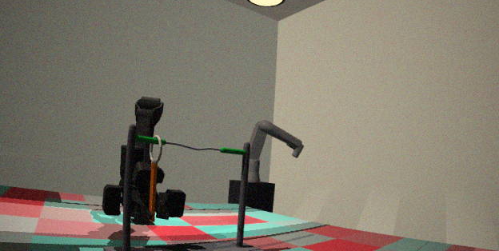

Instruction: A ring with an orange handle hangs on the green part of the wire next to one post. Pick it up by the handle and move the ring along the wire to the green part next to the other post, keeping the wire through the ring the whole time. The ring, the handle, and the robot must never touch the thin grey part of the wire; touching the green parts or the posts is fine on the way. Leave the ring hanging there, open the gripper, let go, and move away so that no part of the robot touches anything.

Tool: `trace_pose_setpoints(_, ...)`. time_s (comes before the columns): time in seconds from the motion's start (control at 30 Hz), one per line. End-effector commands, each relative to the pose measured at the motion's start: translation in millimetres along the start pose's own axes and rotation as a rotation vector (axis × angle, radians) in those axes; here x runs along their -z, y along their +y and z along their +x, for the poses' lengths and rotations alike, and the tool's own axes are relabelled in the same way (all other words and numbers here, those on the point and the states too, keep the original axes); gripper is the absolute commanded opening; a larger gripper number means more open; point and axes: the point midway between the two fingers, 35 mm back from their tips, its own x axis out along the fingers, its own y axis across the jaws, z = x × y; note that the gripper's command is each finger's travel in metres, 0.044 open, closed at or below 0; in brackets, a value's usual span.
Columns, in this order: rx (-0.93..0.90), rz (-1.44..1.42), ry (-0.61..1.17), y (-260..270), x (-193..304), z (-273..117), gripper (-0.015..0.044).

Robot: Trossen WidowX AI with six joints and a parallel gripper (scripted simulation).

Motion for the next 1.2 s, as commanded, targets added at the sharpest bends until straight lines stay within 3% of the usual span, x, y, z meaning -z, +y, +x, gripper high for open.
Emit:
trace_pose_setpoints(0.0, 0.004, 0.003, -0.003, -0.8, -0.7, 0.3, 0.0160)
trace_pose_setpoints(0.03, 0.004, 0.003, -0.003, -0.8, -0.7, 0.3, 0.0160)
trace_pose_setpoints(0.43, 0.000, 0.000, 0.000, 0.0, 0.0, 0.0, -0.0150)
trace_pose_setpoints(1.17, 0.007, -0.002, -0.001, -1.2, -16.4, -2.5, -0.0150)
